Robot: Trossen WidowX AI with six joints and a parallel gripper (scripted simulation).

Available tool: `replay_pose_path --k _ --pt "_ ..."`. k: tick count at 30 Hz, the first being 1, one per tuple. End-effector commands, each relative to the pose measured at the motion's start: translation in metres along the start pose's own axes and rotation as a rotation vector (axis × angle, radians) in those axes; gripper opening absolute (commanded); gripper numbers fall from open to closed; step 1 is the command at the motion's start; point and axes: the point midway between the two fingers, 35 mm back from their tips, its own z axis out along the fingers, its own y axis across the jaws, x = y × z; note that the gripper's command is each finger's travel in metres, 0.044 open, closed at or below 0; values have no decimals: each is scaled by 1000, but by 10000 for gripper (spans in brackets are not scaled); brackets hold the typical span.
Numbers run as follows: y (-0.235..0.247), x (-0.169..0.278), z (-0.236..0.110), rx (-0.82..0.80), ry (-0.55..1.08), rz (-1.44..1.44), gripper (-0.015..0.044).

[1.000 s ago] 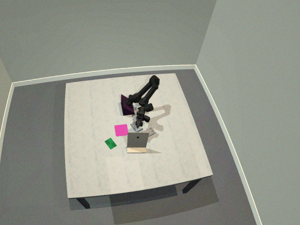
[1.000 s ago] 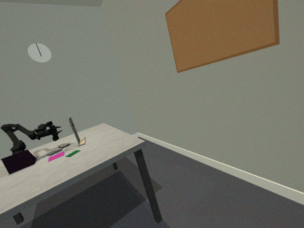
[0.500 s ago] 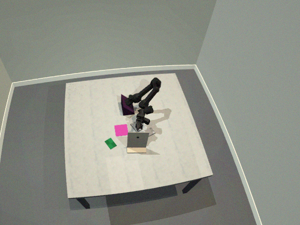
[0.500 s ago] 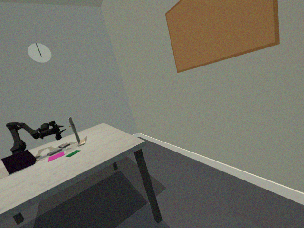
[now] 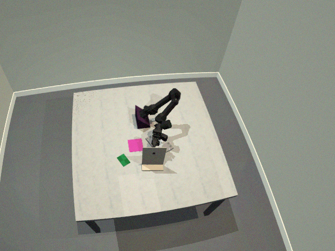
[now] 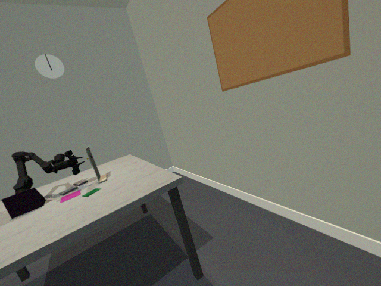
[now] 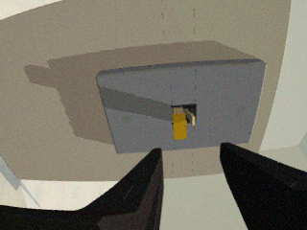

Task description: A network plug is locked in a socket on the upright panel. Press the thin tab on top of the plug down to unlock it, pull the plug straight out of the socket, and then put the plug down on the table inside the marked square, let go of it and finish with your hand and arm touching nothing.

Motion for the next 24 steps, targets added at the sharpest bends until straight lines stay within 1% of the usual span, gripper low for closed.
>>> replay_pose_path --k 1,23,24 --pt "0 -2 6 -3 -4 -5 156" --pt "2 -8 33 -1 -5 -4 156" --pt "2 -8 33 -1 -5 -4 130"
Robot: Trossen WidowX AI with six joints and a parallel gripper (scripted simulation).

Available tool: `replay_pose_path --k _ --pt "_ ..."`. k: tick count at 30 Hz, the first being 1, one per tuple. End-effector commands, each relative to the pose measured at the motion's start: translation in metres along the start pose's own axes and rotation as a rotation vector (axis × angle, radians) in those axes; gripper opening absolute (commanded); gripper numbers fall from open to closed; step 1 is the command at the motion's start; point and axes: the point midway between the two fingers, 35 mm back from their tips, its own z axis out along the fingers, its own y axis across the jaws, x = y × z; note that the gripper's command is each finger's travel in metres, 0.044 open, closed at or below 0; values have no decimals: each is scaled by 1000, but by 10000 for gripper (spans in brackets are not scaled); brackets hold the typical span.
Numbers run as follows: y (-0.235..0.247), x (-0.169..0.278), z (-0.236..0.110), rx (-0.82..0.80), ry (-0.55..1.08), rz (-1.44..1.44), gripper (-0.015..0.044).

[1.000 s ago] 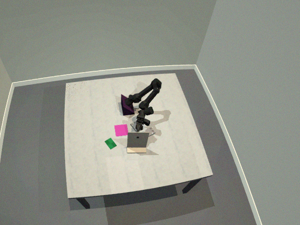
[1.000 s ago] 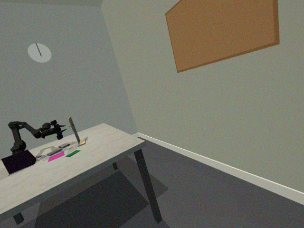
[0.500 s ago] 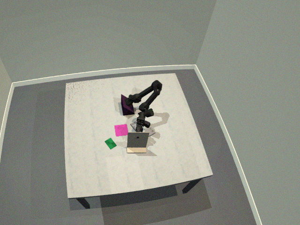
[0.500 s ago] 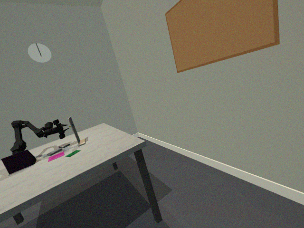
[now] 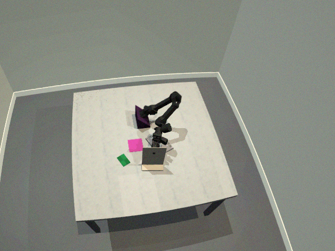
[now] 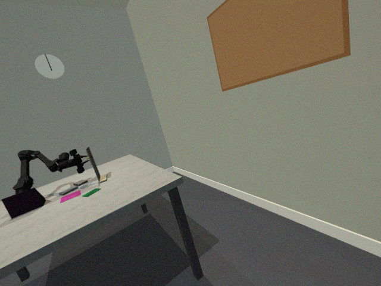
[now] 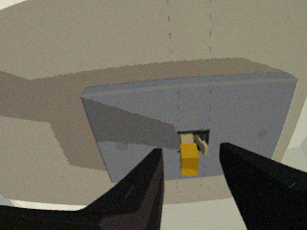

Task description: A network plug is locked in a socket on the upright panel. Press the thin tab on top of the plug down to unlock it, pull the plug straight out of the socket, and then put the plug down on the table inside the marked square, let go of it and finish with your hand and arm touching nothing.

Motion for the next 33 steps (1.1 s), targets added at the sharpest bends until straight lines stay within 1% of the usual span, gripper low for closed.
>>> replay_pose_path --k 1,17,33 --pt "1 -1 3 -2 -4 -5 104" --pt "1 -1 3 -2 -4 -5 0" --pt "0 1 -4 -3 -3 -5 0"
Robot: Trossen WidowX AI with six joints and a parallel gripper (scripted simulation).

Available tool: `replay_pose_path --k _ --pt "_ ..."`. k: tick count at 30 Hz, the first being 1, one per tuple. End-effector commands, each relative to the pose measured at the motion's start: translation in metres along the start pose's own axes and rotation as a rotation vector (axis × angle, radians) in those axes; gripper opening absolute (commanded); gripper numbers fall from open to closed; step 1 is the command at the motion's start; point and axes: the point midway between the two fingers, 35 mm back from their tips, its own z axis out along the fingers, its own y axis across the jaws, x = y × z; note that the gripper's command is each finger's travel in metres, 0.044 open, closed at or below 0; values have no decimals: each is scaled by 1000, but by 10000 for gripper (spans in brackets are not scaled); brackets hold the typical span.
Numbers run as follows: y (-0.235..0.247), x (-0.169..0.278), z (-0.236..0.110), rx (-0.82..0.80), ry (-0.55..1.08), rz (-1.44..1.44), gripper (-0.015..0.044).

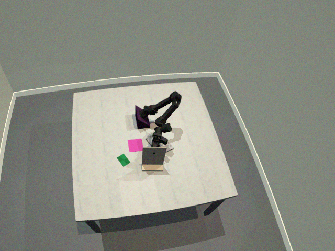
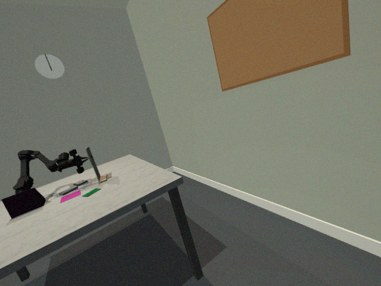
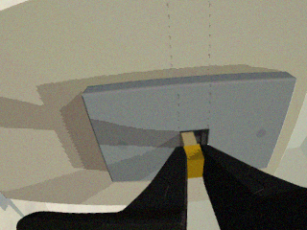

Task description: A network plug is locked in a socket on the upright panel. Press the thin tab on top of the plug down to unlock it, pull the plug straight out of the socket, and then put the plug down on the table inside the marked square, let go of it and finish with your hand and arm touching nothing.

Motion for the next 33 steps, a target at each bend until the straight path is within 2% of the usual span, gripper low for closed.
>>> replay_pose_path --k 1,33 --pt "0 1 -4 -2 -1 -5 0" --pt "0 6 -22 -3 0 -5 0"
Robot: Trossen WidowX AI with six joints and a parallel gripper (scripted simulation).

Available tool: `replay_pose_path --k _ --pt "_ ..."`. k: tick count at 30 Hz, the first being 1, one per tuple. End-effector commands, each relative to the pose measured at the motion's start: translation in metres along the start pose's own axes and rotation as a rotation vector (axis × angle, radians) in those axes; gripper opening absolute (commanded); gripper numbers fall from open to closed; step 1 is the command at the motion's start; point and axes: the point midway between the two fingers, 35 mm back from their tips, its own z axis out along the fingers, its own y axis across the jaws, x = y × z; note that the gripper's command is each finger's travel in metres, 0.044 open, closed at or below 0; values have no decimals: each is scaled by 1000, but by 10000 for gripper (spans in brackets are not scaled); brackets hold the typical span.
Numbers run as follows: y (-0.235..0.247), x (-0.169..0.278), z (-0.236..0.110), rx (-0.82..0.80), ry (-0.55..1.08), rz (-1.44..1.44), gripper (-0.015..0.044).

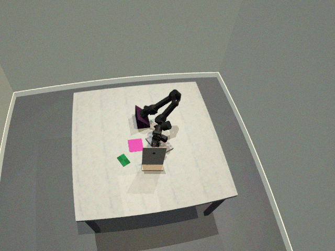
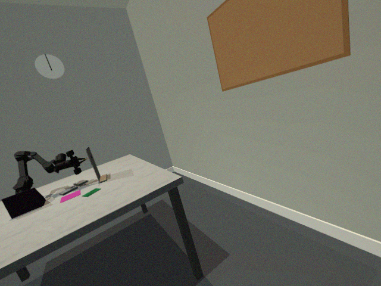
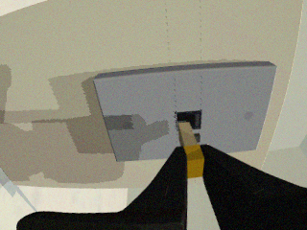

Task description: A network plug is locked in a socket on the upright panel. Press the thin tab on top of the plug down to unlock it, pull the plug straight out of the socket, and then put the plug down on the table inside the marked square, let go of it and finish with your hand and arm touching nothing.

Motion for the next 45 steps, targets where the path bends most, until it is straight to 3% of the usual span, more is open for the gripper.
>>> replay_pose_path --k 1,45 --pt "0 1 -3 -1 1 -4 0" --pt "0 5 -25 -2 2 -5 0"
